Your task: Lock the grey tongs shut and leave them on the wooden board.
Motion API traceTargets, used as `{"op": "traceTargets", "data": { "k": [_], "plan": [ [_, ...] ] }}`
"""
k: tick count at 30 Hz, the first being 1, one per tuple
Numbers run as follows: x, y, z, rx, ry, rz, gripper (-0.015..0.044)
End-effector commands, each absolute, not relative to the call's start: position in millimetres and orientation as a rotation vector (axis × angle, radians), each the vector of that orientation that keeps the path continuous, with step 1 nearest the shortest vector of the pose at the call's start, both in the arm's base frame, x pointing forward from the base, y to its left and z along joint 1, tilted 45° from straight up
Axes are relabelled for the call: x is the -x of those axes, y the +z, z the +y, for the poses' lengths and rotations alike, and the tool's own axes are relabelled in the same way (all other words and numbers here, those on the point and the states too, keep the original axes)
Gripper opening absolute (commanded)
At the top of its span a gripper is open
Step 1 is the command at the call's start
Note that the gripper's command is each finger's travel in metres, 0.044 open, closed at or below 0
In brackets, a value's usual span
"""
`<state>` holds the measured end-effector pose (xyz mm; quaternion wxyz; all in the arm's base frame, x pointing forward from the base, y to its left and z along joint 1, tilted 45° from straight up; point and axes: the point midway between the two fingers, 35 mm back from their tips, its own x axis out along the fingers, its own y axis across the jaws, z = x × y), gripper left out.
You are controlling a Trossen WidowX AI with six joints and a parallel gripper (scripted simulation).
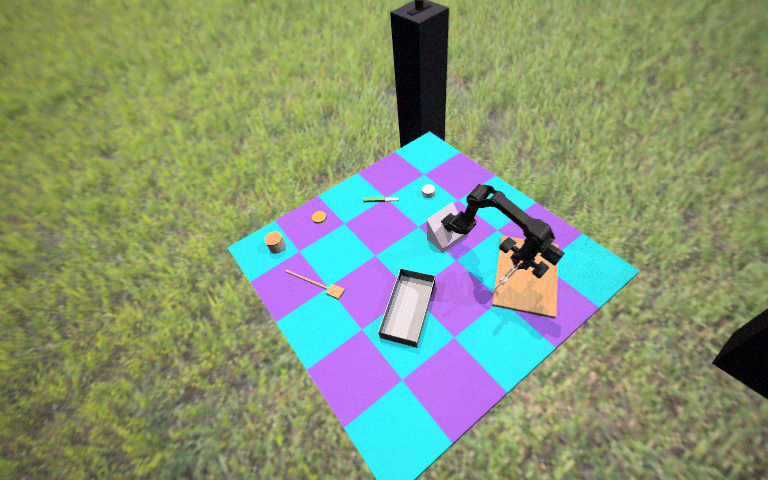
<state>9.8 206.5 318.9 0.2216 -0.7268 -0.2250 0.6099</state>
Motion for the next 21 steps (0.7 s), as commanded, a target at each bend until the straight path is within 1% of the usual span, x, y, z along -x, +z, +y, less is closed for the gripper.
{"op": "traceTargets", "data": {
  "k": [1,21],
  "plan": [
    [-3,322,206,2.016,1.678,-0.651,-0.0150],
    [42,331,202,2.032,1.663,-0.862,-0.0150]
  ]
}}
